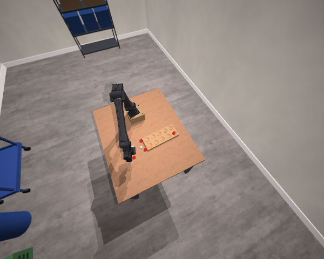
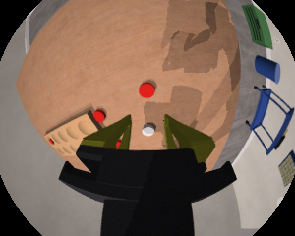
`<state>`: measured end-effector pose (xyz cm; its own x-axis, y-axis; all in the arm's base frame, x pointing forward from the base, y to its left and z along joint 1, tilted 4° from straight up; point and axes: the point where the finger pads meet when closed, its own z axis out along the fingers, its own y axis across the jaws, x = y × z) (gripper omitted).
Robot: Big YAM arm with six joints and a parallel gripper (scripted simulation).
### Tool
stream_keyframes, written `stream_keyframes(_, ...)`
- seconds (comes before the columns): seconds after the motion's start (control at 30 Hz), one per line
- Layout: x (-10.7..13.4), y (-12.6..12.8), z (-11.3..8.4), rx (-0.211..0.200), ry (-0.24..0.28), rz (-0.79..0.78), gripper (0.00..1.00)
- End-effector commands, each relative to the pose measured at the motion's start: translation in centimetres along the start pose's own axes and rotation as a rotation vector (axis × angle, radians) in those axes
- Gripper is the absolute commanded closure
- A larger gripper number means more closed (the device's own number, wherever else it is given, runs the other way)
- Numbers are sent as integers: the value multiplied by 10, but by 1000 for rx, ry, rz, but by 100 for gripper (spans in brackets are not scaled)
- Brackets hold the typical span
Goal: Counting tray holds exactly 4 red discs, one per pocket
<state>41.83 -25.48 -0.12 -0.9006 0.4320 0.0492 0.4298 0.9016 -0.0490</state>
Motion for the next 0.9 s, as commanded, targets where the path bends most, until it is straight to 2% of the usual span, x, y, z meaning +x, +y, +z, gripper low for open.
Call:
stream_keyframes(0.0,-29,5,-41,8,-89,-29,56)
stream_keyframes(0.07,-27,-3,-29,6,-65,-13,56)
stream_keyframes(0.13,-12,-4,-17,2,-30,-9,56)
stream_keyframes(0.43,-7,0,-3,1,-10,-16,56)
stream_keyframes(0.87,-7,-1,5,1,-18,-13,56)
